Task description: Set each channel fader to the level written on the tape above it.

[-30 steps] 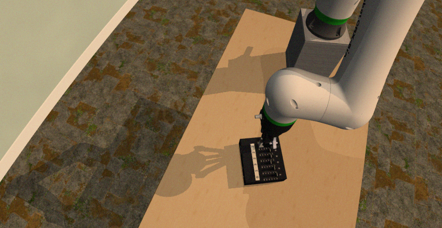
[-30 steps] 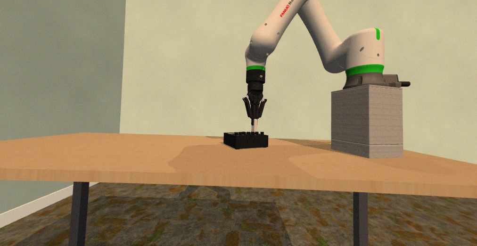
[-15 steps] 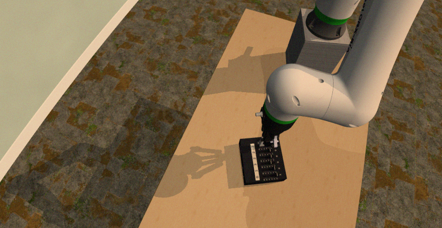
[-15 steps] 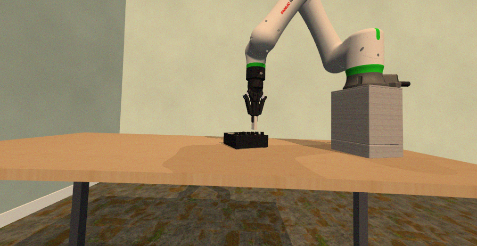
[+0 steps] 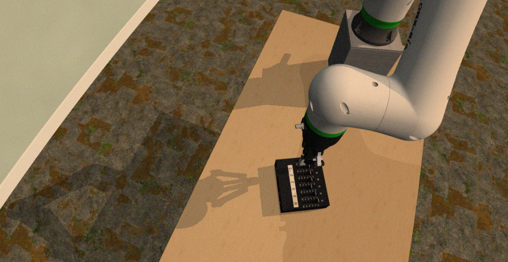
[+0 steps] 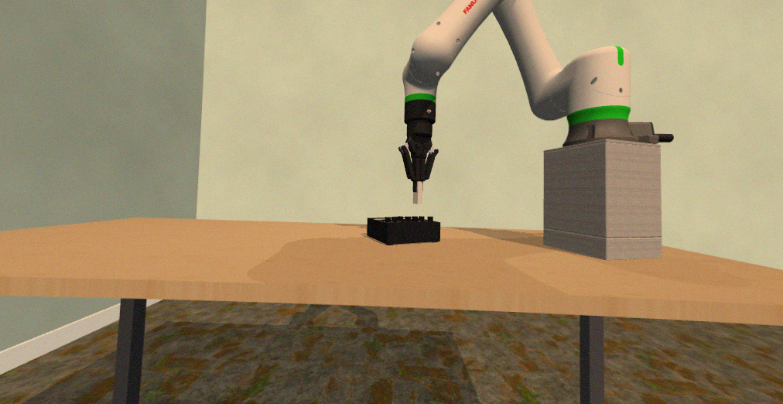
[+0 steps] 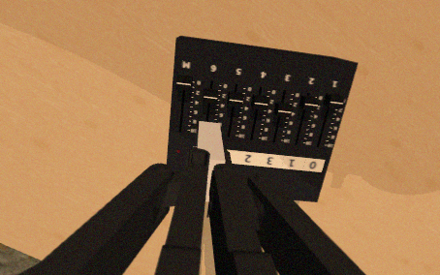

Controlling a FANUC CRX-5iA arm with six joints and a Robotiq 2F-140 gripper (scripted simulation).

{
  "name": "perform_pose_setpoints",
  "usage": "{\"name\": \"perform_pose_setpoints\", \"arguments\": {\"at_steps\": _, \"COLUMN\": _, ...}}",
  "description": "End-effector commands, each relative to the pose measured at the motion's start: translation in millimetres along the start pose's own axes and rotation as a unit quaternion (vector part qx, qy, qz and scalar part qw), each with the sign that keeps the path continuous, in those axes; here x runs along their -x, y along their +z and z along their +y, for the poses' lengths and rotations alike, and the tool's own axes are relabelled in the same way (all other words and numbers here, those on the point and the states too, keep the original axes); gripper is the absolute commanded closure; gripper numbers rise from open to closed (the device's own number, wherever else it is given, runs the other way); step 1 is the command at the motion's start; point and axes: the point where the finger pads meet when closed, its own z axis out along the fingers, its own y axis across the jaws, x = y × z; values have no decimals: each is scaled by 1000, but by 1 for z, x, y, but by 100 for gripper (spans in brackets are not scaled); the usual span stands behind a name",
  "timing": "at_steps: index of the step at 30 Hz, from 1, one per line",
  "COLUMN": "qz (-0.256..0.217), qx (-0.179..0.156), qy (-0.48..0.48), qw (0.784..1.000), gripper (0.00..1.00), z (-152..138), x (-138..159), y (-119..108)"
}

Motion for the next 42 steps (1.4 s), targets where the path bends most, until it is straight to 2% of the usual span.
{"name": "perform_pose_setpoints", "arguments": {"at_steps": 1, "qz": 0, "qx": 0, "qy": 0, "qw": 1000, "gripper": 100, "z": 0, "x": 0, "y": 0}}
{"name": "perform_pose_setpoints", "arguments": {"at_steps": 8, "qz": 0, "qx": 0, "qy": 0, "qw": 1000, "gripper": 100, "z": 0, "x": 0, "y": 0}}
{"name": "perform_pose_setpoints", "arguments": {"at_steps": 9, "qz": 0, "qx": 0, "qy": 0, "qw": 1000, "gripper": 0, "z": 0, "x": 0, "y": 0}}
{"name": "perform_pose_setpoints", "arguments": {"at_steps": 17, "qz": 0, "qx": 0, "qy": 0, "qw": 1000, "gripper": 0, "z": 0, "x": 0, "y": -5}}
{"name": "perform_pose_setpoints", "arguments": {"at_steps": 29, "qz": 0, "qx": 0, "qy": 0, "qw": 1000, "gripper": 0, "z": 0, "x": 0, "y": -47}}
{"name": "perform_pose_setpoints", "arguments": {"at_steps": 42, "qz": 0, "qx": 0, "qy": 0, "qw": 1000, "gripper": 0, "z": 0, "x": 0, "y": -65}}
